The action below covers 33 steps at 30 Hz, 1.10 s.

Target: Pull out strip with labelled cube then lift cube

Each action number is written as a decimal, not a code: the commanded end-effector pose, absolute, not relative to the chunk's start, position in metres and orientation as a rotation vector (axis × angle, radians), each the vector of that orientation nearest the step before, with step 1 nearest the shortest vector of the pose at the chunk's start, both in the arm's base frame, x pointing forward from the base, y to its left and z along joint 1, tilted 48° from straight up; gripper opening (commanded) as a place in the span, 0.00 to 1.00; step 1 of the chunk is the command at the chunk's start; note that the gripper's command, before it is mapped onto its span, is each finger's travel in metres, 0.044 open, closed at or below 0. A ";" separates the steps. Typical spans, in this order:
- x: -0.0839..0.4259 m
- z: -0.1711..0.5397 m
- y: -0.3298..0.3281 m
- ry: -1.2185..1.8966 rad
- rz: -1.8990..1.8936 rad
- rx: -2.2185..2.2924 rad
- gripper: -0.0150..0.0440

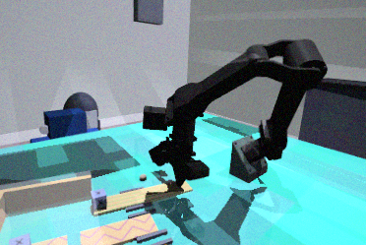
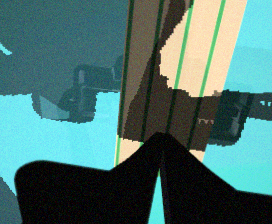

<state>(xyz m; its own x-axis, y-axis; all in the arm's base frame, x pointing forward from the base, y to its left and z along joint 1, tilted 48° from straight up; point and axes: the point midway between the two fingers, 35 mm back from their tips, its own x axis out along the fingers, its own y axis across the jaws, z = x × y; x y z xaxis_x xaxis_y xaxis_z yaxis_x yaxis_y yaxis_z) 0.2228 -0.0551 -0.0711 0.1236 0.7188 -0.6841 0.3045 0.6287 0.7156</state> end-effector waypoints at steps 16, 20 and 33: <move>0.189 -0.068 -0.040 1.499 0.386 0.913 0.25; 0.184 -0.067 -0.038 1.499 0.386 0.913 0.25; 0.183 -0.067 -0.038 1.499 0.386 0.913 0.25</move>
